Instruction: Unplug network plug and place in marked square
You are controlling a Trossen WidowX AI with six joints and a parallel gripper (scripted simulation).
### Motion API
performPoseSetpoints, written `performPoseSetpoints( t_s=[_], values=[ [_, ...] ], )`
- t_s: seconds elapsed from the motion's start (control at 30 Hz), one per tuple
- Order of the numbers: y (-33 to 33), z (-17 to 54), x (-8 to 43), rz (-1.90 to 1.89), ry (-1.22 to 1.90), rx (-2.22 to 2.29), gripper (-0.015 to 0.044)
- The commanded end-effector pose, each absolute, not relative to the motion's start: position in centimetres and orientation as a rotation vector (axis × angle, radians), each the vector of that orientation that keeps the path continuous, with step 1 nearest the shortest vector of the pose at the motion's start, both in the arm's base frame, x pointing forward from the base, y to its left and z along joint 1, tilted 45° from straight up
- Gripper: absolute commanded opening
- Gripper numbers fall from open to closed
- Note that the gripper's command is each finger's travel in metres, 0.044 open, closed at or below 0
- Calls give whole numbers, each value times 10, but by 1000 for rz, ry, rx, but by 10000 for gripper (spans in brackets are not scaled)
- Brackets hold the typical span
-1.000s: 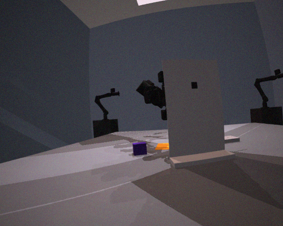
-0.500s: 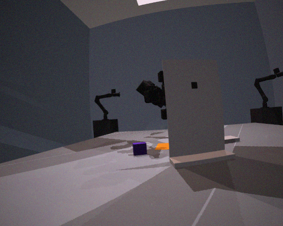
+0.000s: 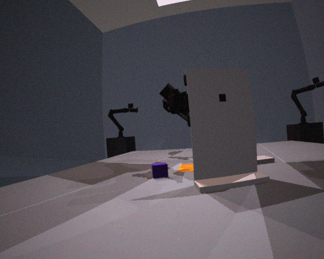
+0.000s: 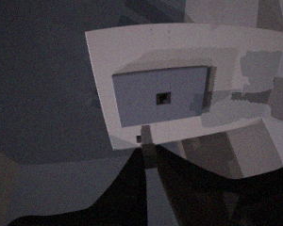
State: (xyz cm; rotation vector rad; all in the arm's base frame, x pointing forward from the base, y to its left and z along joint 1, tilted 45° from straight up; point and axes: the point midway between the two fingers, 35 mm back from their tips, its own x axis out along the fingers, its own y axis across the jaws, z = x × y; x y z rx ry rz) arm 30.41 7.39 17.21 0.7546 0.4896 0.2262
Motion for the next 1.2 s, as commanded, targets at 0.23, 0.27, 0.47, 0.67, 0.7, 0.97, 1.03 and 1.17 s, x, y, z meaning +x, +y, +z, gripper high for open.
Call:
performPoseSetpoints(
  t_s=[0.23,0.27,0.47,0.67,0.7,0.97,1.03,1.17],
  values=[
    [91,188,293,229,480,760,0],
    [91,187,293,223,481,763,0],
    [78,167,295,59,517,838,0],
    [62,146,294,-128,534,906,0],
    [59,142,294,-159,534,915,0],
    [37,119,287,-401,509,972,0],
    [31,115,284,-459,495,981,0],
    [19,107,278,-571,458,993,0]
  ],
)
